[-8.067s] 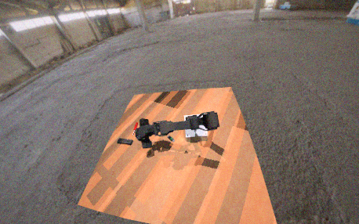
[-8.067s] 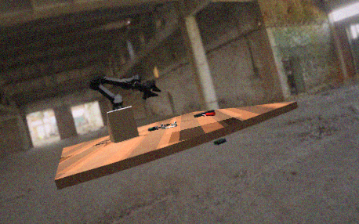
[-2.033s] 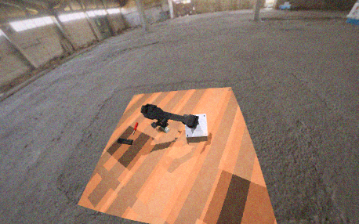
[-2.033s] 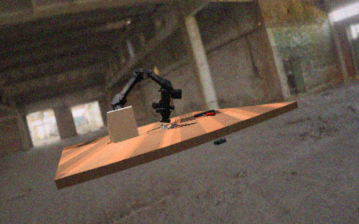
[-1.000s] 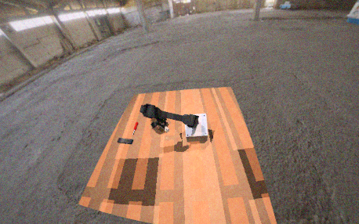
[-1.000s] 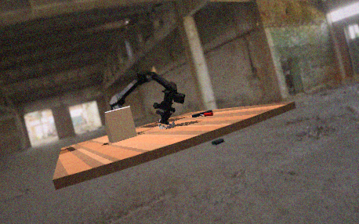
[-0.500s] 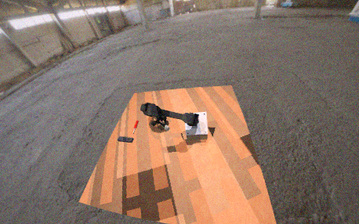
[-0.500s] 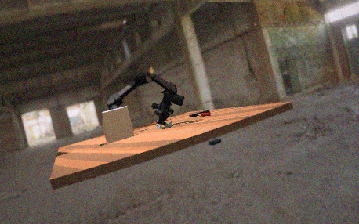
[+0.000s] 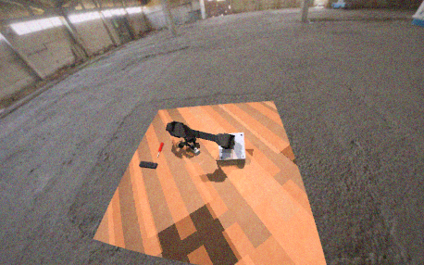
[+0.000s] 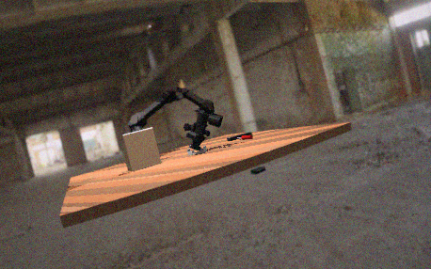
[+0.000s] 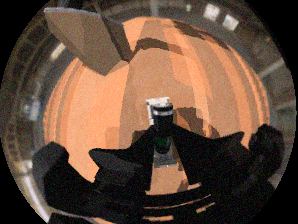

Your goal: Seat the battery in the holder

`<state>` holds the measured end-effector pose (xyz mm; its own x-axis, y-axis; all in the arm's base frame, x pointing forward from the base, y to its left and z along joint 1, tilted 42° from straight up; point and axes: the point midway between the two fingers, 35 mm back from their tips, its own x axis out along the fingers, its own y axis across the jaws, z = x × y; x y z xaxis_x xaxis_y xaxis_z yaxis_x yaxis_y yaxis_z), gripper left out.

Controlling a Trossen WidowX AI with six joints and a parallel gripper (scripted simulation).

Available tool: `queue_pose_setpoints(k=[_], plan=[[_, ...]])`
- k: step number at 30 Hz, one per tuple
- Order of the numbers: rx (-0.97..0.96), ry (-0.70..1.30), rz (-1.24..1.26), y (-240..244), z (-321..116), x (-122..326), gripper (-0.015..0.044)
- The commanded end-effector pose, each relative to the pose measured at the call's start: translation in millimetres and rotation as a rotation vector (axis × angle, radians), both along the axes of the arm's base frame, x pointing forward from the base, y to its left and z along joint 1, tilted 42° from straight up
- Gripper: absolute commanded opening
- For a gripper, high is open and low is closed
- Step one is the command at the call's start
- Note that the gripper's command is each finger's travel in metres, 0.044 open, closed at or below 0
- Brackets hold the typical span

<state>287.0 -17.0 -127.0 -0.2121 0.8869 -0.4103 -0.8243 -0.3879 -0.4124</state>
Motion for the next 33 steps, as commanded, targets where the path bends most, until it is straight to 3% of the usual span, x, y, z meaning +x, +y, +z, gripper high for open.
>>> queue_pose_setpoints(k=[1, 33], plan=[[0.001, 0.0, 0.0, -1.6, -3.4, 1.2, 0.0081], [-0.055, -0.013, -0.009, -6.4, -11.2, 6.6, 0.0081]])
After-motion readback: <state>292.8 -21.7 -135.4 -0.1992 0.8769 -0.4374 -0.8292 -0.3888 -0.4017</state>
